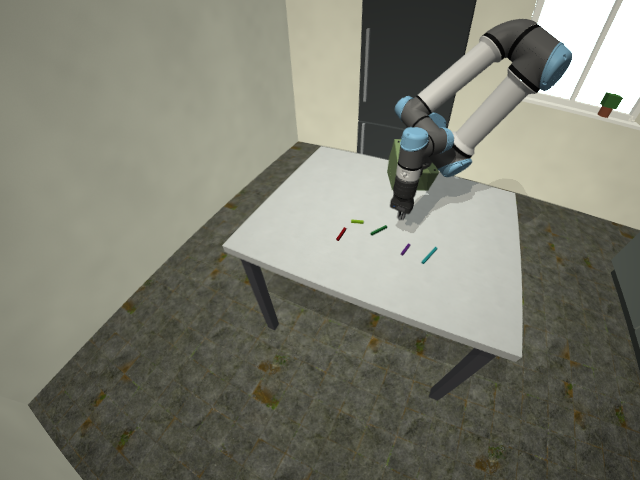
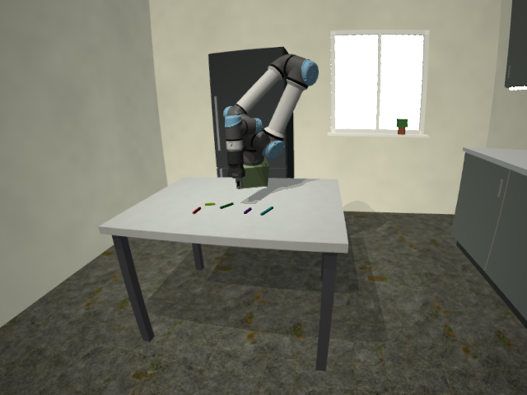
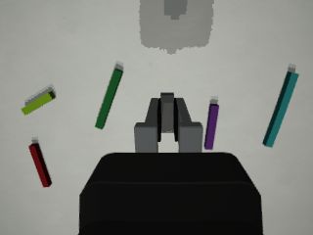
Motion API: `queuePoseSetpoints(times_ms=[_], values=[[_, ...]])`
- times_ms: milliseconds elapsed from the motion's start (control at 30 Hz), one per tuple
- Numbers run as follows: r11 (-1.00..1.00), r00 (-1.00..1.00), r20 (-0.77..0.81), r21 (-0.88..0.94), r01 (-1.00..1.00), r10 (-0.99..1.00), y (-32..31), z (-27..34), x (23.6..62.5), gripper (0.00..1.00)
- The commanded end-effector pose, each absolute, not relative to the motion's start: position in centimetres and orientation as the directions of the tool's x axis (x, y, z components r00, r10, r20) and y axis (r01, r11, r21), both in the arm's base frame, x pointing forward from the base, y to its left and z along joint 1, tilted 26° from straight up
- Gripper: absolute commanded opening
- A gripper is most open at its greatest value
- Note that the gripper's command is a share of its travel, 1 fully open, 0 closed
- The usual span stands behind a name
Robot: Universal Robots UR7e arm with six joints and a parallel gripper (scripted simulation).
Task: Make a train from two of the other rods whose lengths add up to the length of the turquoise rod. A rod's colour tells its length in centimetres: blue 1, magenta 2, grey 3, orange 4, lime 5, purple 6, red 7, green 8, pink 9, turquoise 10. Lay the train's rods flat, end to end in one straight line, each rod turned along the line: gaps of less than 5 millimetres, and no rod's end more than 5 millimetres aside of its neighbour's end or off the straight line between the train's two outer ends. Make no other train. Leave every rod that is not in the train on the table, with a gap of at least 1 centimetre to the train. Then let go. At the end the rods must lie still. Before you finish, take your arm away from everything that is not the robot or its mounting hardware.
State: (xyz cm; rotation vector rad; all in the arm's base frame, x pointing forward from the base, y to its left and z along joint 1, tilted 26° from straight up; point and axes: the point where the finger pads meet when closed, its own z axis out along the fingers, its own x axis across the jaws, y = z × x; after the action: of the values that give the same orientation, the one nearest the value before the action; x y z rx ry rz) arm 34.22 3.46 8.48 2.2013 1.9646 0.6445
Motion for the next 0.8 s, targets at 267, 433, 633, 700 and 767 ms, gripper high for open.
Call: queuePoseSetpoints(times_ms=[267, 433, 633, 700, 767], values=[[-0.149, 0.066, 0.231, 0.365, 0.919, 0.971, 3.8, 6.8, 35.0, 0.24], [-0.149, 0.066, 0.231, 0.365, 0.919, 0.971, 4.0, 5.8, 35.3, 0.24], [-0.149, 0.066, 0.231, 0.365, 0.919, 0.971, 4.2, 4.6, 35.9, 0.24], [-0.149, 0.066, 0.231, 0.365, 0.919, 0.971, 4.3, 4.1, 36.1, 0.24], [-0.149, 0.066, 0.231, 0.365, 0.919, 0.971, 4.4, 3.6, 36.3, 0.24]])
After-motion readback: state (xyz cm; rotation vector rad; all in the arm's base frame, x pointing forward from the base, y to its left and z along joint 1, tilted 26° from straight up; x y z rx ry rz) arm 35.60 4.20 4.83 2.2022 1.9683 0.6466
